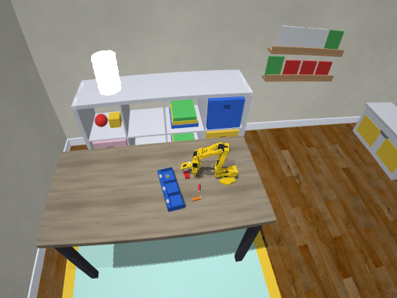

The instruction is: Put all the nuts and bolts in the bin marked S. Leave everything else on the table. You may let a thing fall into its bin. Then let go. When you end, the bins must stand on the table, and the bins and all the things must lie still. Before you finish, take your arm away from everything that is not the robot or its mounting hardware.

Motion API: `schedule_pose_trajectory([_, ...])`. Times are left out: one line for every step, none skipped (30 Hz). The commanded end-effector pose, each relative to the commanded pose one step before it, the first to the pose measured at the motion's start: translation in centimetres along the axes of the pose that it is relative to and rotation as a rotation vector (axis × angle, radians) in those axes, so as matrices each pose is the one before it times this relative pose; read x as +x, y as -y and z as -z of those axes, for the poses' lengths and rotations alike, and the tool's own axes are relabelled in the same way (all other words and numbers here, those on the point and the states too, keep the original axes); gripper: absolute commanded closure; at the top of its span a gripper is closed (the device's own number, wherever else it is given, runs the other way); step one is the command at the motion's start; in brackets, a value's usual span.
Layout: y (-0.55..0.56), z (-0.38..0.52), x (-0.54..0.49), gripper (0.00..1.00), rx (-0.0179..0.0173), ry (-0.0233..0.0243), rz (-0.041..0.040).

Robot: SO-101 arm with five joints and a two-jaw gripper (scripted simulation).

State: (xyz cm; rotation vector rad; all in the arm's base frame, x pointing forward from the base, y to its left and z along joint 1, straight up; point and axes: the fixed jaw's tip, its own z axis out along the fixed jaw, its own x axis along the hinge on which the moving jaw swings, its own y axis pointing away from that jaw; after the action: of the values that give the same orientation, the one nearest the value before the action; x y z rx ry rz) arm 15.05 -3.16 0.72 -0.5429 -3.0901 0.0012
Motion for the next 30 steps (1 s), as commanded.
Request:
schedule_pose_trajectory([0.056, 0.1183, -0.300, 0.95, -0.00296, 0.01931, -0.01784])
schedule_pose_trajectory([0.000, 0.0000, 0.000, 0.95, 0.00000, 0.00000, 0.00000])
schedule_pose_trajectory([0.000, 0.0000, 0.000, 0.95, 0.00000, 0.00000, 0.00000])
schedule_pose_trajectory([0.000, 0.0000, 0.000, 0.96, 0.00000, 0.00000, 0.00001])
schedule_pose_trajectory([0.000, 0.0000, 0.000, 0.97, 0.00000, 0.00000, 0.00000])
schedule_pose_trajectory([0.000, 0.0000, 0.000, 0.97, 0.00000, 0.00000, 0.00000])
schedule_pose_trajectory([0.000, 0.0000, 0.000, 0.98, 0.00000, 0.00000, 0.00000])
schedule_pose_trajectory([0.000, 0.0000, 0.000, 0.98, 0.00000, 0.00000, 0.00000])
schedule_pose_trajectory([0.000, 0.0000, 0.000, 0.99, 0.00000, 0.00000, 0.00000])
schedule_pose_trajectory([0.000, 0.0000, 0.000, 0.99, 0.00000, 0.00000, 0.00000])
schedule_pose_trajectory([0.000, 0.0000, 0.000, 0.99, 0.00000, 0.00000, 0.00000])
schedule_pose_trajectory([0.000, 0.0000, 0.000, 1.00, 0.00000, 0.00000, 0.00000])
schedule_pose_trajectory([0.000, 0.0000, 0.000, 1.00, 0.00000, 0.00000, 0.00000])
schedule_pose_trajectory([0.000, 0.0000, 0.000, 1.00, 0.00000, 0.00000, 0.00000])
schedule_pose_trajectory([0.000, 0.0000, 0.000, 1.00, 0.00000, 0.00000, 0.00000])
schedule_pose_trajectory([0.000, 0.0000, 0.000, 1.00, 0.00000, 0.00000, 0.00000])
schedule_pose_trajectory([0.000, 0.0000, 0.000, 1.00, 0.00000, 0.00000, 0.00000])
schedule_pose_trajectory([0.000, 0.0000, 0.000, 1.00, 0.00000, 0.00000, 0.00000])
schedule_pose_trajectory([0.000, 0.0000, 0.000, 1.00, 0.00000, 0.00000, 0.00000])
schedule_pose_trajectory([0.000, 0.0000, 0.000, 1.00, 0.00000, 0.00000, 0.00000])
schedule_pose_trajectory([0.000, 0.0000, 0.000, 1.00, 0.00000, 0.00000, 0.00000])
schedule_pose_trajectory([0.000, 0.0000, 0.000, 1.00, 0.00000, 0.00000, 0.00000])
schedule_pose_trajectory([0.000, 0.0000, 0.000, 1.00, 0.00000, 0.00000, 0.00000])
schedule_pose_trajectory([0.000, 0.0000, 0.000, 1.00, 0.00000, 0.00000, 0.00000])
schedule_pose_trajectory([0.000, 0.0000, 0.000, 1.00, 0.00000, 0.00000, 0.00000])
schedule_pose_trajectory([0.000, 0.0000, 0.000, 1.00, 0.00000, 0.00000, 0.00000])
schedule_pose_trajectory([0.000, 0.0000, 0.000, 1.00, 0.00000, 0.00000, 0.00000])
schedule_pose_trajectory([0.000, 0.0000, 0.000, 1.00, 0.00000, 0.00000, 0.00000])
schedule_pose_trajectory([0.000, 0.0000, 0.000, 1.00, 0.00000, 0.00000, 0.00000])
schedule_pose_trajectory([0.000, 0.0000, 0.000, 1.00, 0.00000, 0.00000, 0.00000])
